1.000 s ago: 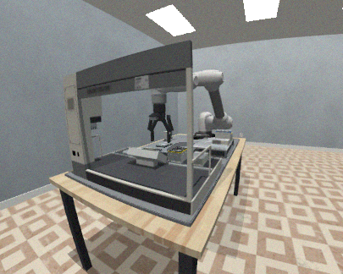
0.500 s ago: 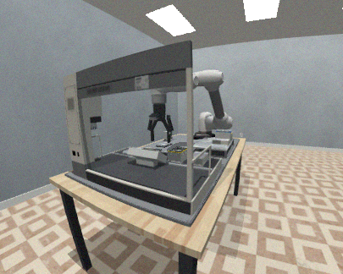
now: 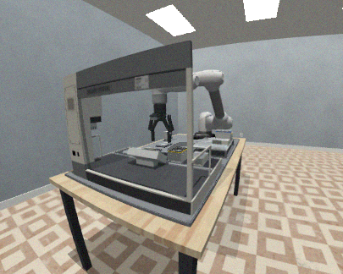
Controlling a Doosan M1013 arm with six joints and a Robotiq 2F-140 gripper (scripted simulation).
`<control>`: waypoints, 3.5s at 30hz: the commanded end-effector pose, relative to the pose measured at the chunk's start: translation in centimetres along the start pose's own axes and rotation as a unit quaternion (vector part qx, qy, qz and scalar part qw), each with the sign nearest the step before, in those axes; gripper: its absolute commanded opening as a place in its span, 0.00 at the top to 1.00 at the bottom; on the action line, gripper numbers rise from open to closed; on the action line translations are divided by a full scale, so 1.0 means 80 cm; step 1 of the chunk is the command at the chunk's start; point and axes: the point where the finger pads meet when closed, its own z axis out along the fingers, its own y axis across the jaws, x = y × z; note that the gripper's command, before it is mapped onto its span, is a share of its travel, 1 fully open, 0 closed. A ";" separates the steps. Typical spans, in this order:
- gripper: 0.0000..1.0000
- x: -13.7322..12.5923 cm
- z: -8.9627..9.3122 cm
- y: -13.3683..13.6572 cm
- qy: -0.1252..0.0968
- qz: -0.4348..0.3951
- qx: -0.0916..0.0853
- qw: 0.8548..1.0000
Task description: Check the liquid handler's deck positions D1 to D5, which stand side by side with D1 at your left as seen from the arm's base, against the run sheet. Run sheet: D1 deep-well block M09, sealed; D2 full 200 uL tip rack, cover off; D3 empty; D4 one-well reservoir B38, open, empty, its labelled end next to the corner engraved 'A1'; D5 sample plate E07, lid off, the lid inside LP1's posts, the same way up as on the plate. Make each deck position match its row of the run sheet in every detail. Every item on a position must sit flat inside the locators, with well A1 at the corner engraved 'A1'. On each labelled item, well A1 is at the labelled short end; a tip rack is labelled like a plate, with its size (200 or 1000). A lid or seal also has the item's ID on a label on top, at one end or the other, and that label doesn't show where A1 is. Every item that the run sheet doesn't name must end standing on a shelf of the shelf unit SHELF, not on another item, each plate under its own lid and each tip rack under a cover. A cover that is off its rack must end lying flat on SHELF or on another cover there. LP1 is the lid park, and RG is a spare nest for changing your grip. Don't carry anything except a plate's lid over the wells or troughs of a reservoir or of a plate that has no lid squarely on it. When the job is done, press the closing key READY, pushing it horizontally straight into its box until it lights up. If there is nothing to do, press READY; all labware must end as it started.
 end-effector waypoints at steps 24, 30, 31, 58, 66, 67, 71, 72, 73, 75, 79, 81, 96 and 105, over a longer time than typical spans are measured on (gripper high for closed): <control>0.21 0.000 -0.004 -0.146 0.001 0.001 0.002 1.000; 0.21 0.001 -0.005 -0.153 0.002 0.000 0.001 1.000; 0.21 0.001 -0.005 -0.153 0.002 0.000 0.001 1.000; 0.21 0.001 -0.005 -0.153 0.002 0.000 0.001 1.000; 0.21 0.000 -0.004 -0.176 0.001 0.001 0.002 1.000; 0.21 0.000 -0.004 -0.182 0.001 0.001 0.002 1.000; 0.21 0.000 -0.004 -0.195 0.001 0.001 0.002 1.000; 0.21 0.000 -0.004 -0.201 0.001 0.001 0.002 1.000; 0.21 0.000 -0.004 -0.207 0.001 0.001 0.002 1.000; 0.21 0.000 -0.004 -0.220 0.001 0.001 0.002 1.000; 0.21 0.000 -0.004 -0.245 0.001 0.001 0.002 1.000; 0.21 0.000 -0.004 -0.257 0.000 0.001 0.002 1.000; 0.21 0.001 -0.005 -0.308 0.002 0.000 0.001 1.000; 0.21 0.001 -0.005 -0.308 0.002 0.000 0.001 1.000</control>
